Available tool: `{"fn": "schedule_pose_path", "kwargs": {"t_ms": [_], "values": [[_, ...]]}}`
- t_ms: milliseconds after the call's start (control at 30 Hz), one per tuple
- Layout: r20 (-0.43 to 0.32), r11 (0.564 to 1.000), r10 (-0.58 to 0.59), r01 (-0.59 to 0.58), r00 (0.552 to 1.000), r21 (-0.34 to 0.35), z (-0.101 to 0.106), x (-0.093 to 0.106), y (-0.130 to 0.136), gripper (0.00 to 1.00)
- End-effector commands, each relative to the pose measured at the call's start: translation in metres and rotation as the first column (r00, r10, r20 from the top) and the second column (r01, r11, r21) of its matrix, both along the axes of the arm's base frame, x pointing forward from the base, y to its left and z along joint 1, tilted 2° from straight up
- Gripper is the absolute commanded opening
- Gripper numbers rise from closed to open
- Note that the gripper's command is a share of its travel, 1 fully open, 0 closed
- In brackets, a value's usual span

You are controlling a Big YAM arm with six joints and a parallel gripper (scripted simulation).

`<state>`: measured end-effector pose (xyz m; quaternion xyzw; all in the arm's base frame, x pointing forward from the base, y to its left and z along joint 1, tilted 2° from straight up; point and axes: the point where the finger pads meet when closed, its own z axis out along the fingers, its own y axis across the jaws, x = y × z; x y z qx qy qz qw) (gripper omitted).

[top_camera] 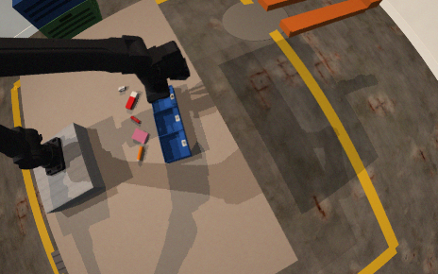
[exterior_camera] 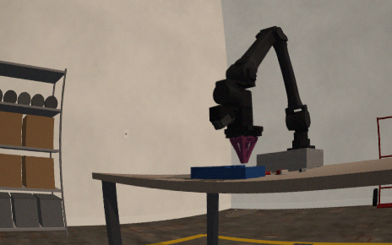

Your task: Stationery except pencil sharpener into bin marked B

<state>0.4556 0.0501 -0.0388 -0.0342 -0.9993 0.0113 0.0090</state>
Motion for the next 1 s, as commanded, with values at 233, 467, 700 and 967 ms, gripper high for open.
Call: {"fn": "schedule_pose_path", "kwargs": {"t_ms": [233,467,700,967], "values": [[0.038,1.000,-0.023,0.023,0.999,0.005,-0.016,0.013,-0.004,0.08],[0.039,1.000,-0.005,0.005,0.999,0.005,-0.012,0.016,0.001,0.08],[0.039,1.000,-0.005,0.005,0.999,0.005,-0.012,0.015,0.000,0.08],[0.039,1.000,-0.005,0.005,0.999,0.005,-0.012,0.015,0.000,0.08]]}}
